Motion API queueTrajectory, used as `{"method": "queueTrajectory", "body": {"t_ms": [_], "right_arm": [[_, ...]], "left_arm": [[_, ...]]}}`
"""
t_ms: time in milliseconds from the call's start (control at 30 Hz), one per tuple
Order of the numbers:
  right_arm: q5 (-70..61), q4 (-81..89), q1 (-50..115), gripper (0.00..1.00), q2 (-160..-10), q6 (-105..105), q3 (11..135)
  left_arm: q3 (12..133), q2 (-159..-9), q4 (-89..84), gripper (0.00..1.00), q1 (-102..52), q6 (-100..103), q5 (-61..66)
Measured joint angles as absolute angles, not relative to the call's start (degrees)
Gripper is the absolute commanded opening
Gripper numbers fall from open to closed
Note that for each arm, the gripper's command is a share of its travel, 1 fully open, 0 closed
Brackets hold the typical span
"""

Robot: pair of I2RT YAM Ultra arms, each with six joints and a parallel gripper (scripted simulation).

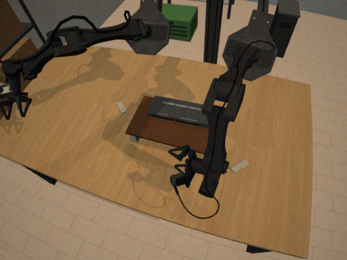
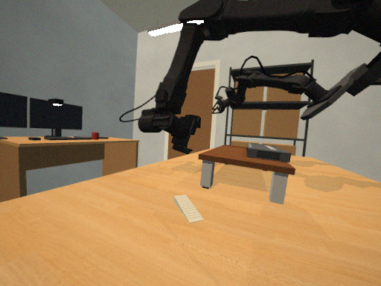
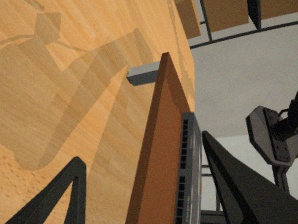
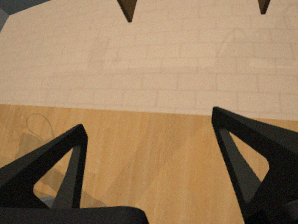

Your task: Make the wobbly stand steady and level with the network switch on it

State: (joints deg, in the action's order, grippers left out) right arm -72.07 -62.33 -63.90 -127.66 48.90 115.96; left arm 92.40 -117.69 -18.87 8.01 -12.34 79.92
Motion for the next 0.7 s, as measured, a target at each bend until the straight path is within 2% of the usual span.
{"method": "queueTrajectory", "body": {"t_ms": [567, 600, 700], "right_arm": [[-72.07, -62.33, -63.90, 1.00, -127.66, 48.90, 115.96], [-72.07, -62.33, -63.90, 1.00, -127.66, 48.90, 115.96], [-72.07, -62.33, -63.90, 1.00, -127.66, 48.90, 115.96]], "left_arm": [[92.40, -117.69, -18.87, 1.00, 8.01, -12.34, 79.92], [92.40, -117.69, -18.87, 0.43, 8.01, -12.34, 79.92], [92.40, -117.69, -18.87, 0.43, 8.01, -12.34, 79.92]]}}
